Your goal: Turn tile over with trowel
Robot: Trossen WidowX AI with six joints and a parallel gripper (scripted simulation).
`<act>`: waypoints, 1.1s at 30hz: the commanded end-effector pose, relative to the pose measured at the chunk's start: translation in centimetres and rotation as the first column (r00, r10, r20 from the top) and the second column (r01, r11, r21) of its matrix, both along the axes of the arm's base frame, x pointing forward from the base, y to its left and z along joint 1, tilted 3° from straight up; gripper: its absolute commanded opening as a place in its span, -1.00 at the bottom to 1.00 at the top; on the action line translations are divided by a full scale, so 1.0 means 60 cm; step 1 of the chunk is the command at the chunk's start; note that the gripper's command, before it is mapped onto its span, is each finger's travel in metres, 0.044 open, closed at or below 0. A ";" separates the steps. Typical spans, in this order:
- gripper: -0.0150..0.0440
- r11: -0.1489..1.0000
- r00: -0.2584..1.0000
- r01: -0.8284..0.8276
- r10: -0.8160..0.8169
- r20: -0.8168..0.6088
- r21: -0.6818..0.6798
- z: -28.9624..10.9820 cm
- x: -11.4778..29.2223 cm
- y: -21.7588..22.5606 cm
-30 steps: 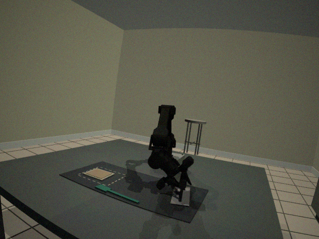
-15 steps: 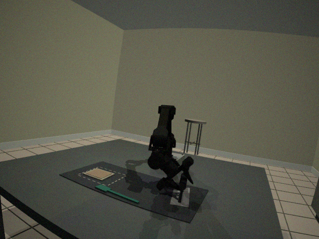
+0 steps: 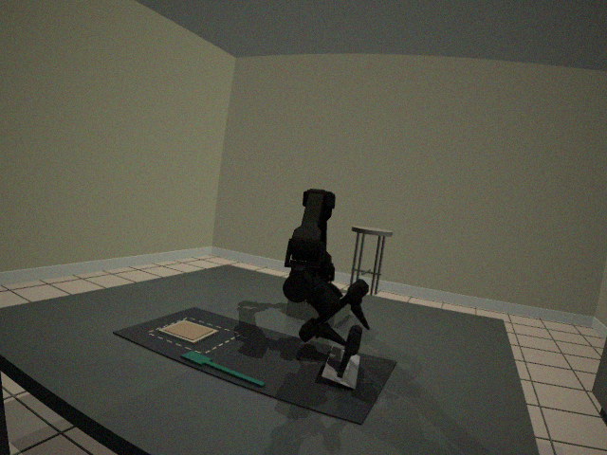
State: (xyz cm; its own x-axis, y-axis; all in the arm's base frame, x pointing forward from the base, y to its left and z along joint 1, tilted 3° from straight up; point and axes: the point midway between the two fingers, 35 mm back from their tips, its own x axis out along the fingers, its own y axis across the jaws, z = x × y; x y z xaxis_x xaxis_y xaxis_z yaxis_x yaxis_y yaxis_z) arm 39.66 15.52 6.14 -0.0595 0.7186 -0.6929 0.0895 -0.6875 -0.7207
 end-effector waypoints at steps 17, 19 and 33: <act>0.53 1.000 1.000 0.001 -0.001 0.021 0.014 0.093 -0.057 -0.012; 0.53 1.000 1.000 0.001 -0.001 0.021 0.014 0.093 -0.057 -0.012; 0.53 1.000 1.000 0.001 -0.001 0.021 0.014 0.093 -0.057 -0.012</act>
